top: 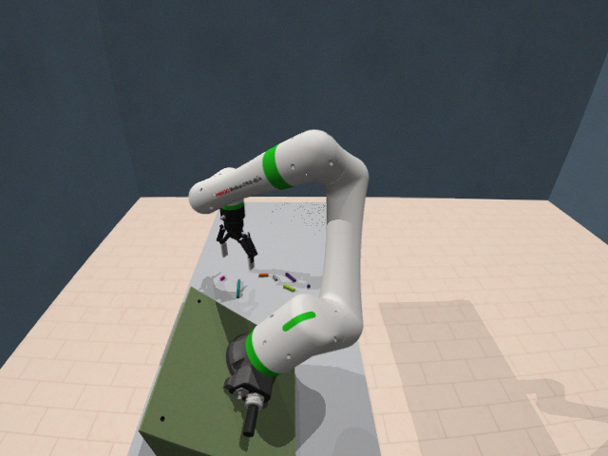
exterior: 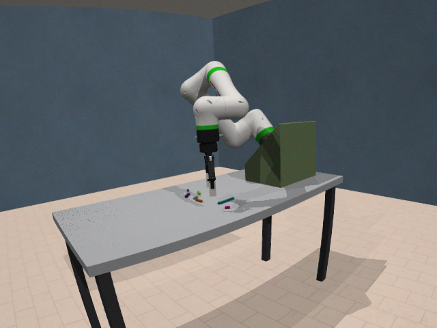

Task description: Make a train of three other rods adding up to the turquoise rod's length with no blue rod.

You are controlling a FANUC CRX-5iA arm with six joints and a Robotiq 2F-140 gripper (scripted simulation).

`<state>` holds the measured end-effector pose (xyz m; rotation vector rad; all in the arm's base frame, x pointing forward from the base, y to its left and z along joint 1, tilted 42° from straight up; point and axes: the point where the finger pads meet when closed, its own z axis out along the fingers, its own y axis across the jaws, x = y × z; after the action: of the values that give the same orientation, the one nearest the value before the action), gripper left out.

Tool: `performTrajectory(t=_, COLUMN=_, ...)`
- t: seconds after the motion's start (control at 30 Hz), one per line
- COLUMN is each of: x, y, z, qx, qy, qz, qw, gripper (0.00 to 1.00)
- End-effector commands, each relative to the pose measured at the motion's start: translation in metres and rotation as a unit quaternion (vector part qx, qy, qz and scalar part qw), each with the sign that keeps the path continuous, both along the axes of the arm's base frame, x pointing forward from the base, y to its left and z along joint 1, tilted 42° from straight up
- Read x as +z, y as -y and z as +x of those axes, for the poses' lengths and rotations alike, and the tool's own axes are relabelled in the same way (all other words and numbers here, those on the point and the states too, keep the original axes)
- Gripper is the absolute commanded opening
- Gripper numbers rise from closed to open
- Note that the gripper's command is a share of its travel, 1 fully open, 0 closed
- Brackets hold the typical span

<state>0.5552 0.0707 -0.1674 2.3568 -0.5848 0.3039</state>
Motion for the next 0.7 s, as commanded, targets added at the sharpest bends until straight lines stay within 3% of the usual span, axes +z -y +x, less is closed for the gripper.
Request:
performTrajectory(t=0.0, x=0.0, y=-0.0003, z=0.0001, qx=-0.058, qy=0.06, qz=0.003, qw=0.996, gripper=1.0)
performTrajectory(t=0.37, x=0.0001, y=-0.0003, z=0.0001, qx=-0.182, qy=0.173, qz=0.014, qw=0.968, gripper=1.0)
performTrajectory(t=0.43, x=0.0001, y=-0.0003, z=0.0001, qx=-0.182, qy=0.173, qz=0.014, qw=0.968, gripper=1.0)
performTrajectory(t=0.47, x=0.0001, y=-0.0003, z=0.0001, qx=-0.214, qy=0.202, qz=0.017, qw=0.956, gripper=1.0)
performTrajectory(t=0.67, x=0.0001, y=-0.0003, z=0.0001, qx=-0.275, qy=0.257, qz=0.022, qw=0.926, gripper=1.0)
